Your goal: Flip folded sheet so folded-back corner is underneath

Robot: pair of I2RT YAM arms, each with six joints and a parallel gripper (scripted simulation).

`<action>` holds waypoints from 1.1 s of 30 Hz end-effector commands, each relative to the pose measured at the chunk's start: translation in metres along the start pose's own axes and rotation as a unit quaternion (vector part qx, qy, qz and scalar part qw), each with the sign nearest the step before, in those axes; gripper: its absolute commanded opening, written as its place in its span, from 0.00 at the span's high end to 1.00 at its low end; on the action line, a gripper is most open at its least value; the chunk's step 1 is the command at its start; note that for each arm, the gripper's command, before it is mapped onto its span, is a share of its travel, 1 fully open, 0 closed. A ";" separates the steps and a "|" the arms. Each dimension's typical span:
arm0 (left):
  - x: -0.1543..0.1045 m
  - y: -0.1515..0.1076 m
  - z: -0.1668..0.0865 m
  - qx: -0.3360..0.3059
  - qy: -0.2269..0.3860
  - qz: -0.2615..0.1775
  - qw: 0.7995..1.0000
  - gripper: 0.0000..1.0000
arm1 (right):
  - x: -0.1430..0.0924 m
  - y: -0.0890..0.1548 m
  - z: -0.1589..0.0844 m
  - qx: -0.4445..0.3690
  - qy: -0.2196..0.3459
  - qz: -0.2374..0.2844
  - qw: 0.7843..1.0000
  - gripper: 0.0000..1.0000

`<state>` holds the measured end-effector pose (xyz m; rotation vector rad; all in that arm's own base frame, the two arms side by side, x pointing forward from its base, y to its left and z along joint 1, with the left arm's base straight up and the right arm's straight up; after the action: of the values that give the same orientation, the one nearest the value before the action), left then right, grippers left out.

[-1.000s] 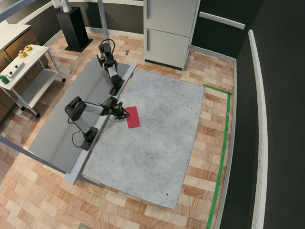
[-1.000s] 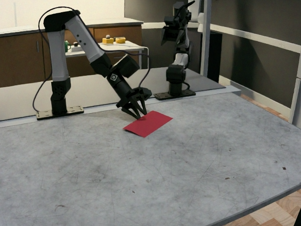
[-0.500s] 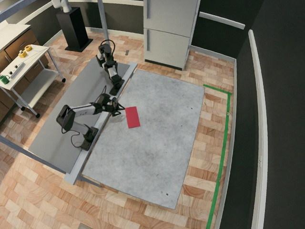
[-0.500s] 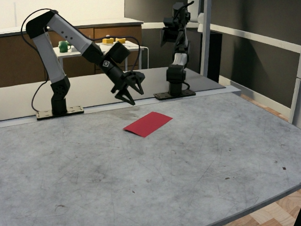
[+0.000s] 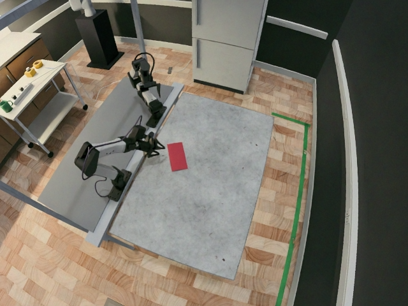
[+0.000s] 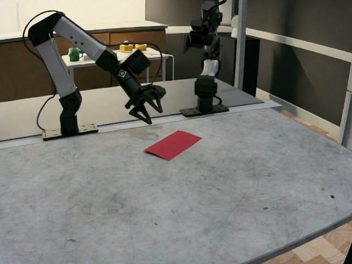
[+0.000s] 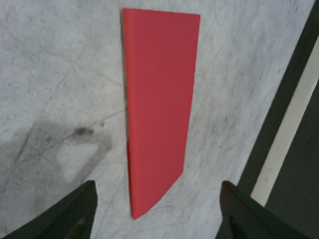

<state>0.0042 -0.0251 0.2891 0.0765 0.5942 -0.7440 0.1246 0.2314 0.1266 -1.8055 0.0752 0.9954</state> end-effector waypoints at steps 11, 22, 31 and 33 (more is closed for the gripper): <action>0.040 0.006 0.091 -0.018 0.085 0.026 0.996 0.00 | -0.001 -0.001 -0.001 -0.001 0.009 0.005 1.000 0.35; 0.117 0.007 0.151 -0.016 0.178 0.047 0.983 0.00 | -0.001 -0.001 -0.001 -0.001 0.009 0.005 1.000 0.35; 0.183 0.006 0.172 -0.012 0.238 0.061 0.969 0.00 | -0.001 -0.001 -0.001 -0.001 0.009 0.005 1.000 0.35; 0.195 0.005 0.174 -0.011 0.248 0.063 0.967 0.00 | -0.001 -0.001 -0.001 -0.001 0.009 0.005 1.000 0.35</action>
<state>0.1928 -0.1755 0.3263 0.2846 1.0795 -0.6080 0.1244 0.2306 0.1260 -1.8071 0.0814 0.9960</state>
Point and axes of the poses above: on each arm, the point where the finger pads meet when closed, its own x axis out along the fingers, its own y axis across the jaws, z = x × y, the point moved 7 cm from there along -x, back along the fingers, and after that the axes turned 7 degrees about -x, right-handed, at the moved point
